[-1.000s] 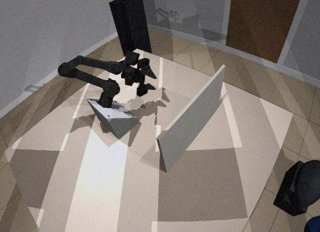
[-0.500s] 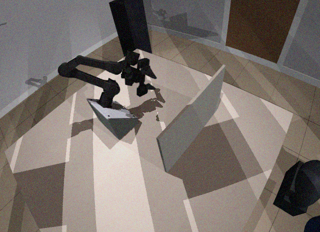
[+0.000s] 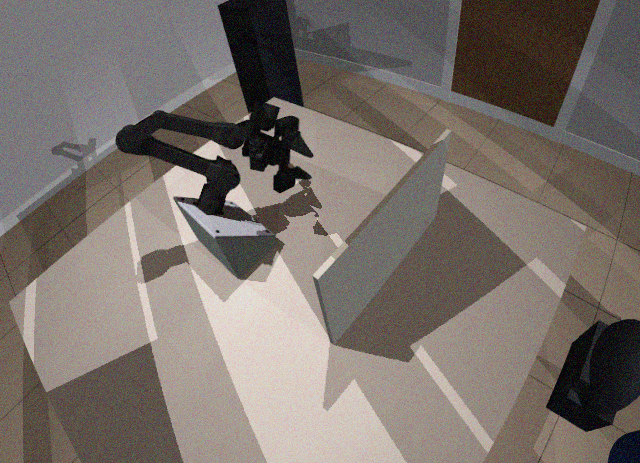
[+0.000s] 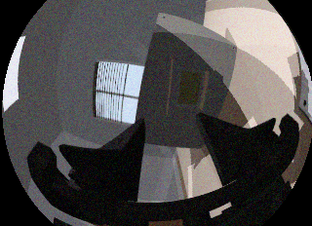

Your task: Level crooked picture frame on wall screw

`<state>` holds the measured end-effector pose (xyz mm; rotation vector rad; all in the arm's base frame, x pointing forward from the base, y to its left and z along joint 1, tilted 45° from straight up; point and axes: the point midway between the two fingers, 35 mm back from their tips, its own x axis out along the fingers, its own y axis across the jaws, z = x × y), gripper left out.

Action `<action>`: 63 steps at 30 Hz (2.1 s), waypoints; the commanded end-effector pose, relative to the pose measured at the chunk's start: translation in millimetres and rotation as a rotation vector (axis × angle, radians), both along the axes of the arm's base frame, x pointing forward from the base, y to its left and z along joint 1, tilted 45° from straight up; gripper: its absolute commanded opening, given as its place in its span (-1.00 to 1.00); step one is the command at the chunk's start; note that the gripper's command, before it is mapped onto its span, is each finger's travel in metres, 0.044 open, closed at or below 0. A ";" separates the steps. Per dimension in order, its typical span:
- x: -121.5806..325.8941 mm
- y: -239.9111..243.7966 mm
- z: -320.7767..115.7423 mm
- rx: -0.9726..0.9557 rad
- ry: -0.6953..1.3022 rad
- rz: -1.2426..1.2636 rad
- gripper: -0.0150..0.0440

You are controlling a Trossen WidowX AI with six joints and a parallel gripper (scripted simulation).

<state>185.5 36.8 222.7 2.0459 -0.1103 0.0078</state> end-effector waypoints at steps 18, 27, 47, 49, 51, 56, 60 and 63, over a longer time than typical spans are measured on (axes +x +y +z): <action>-0.1 -0.5 -0.6 -0.005 0.002 -0.004 0.39; 15.8 10.4 -2.8 0.011 0.014 0.000 0.39; 83.5 22.6 -21.4 0.157 -0.015 0.005 0.39; 83.5 22.6 -21.4 0.157 -0.015 0.005 0.39; 83.5 22.6 -21.4 0.157 -0.015 0.005 0.39; 94.9 23.2 -18.0 0.156 -0.016 0.005 0.39; 123.3 22.6 -13.8 0.156 -0.017 0.005 0.39; 149.7 19.1 -14.5 0.155 -0.018 0.005 0.39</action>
